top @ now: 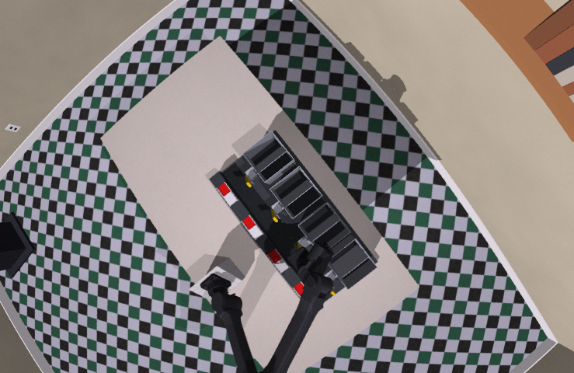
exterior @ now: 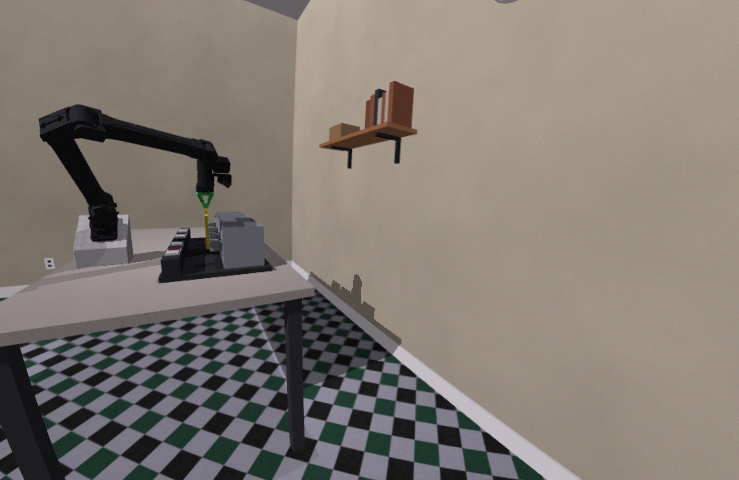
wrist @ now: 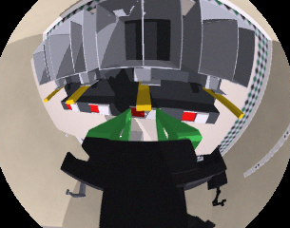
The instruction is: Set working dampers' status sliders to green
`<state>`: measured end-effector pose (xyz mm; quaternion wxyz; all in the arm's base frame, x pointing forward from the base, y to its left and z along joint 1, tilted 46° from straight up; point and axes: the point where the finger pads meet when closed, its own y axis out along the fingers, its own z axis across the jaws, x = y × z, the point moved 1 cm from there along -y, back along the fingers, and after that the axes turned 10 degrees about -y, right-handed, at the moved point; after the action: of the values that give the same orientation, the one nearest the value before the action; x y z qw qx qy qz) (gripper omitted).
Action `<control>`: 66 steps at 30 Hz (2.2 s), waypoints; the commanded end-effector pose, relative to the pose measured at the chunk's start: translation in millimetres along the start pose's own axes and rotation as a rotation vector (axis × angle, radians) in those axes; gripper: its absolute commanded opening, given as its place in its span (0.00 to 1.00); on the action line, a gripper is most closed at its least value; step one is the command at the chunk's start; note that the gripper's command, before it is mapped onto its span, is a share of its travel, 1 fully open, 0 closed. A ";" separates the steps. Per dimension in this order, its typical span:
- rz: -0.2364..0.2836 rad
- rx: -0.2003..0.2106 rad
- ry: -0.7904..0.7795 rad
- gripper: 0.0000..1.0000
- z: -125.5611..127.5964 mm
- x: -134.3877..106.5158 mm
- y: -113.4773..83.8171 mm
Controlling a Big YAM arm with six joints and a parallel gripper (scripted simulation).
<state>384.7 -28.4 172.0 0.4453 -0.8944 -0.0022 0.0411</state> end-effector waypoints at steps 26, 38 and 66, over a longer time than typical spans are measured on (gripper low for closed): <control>0.002 -0.003 -0.010 0.36 -1.1 2.0 48.9; -0.011 -0.003 -0.021 0.36 3.0 3.0 49.4; -0.013 -0.003 -0.016 0.36 1.7 4.3 48.7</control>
<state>383.8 -56.5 135.1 0.4458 -0.8941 -0.0070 0.0426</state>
